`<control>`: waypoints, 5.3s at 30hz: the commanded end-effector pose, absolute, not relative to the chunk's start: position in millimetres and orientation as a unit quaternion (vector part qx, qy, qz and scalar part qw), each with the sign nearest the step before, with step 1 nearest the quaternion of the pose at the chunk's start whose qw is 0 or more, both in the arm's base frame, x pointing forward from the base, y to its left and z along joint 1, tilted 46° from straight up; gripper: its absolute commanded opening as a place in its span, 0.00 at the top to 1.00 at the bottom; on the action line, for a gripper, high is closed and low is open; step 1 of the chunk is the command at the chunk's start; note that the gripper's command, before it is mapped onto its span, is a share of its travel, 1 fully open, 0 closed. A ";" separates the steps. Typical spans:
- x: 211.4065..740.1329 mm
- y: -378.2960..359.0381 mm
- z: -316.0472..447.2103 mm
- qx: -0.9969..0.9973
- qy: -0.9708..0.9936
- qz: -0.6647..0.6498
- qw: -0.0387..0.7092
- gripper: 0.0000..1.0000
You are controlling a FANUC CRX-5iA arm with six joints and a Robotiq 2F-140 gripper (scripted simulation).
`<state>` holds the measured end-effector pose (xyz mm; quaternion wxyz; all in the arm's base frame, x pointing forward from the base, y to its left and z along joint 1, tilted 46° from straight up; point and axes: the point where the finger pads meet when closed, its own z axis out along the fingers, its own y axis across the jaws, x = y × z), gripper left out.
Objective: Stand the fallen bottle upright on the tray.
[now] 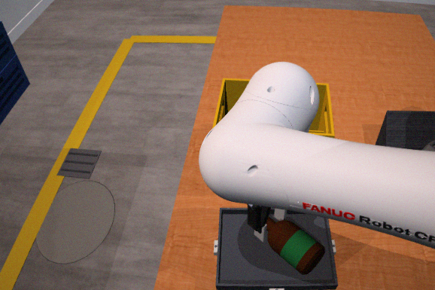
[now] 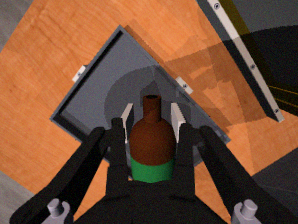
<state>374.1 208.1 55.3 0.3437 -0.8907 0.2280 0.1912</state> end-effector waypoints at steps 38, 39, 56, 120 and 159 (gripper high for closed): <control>374.3 207.9 55.4 -0.891 0.228 0.191 0.344 1.00; 374.3 207.9 55.4 -0.891 0.228 0.191 0.344 1.00; 374.3 207.9 55.4 -0.891 0.228 0.191 0.344 1.00; 375.3 204.2 59.0 -0.891 0.228 0.191 0.344 1.00; 382.3 177.3 85.6 -0.891 0.228 0.191 0.344 1.00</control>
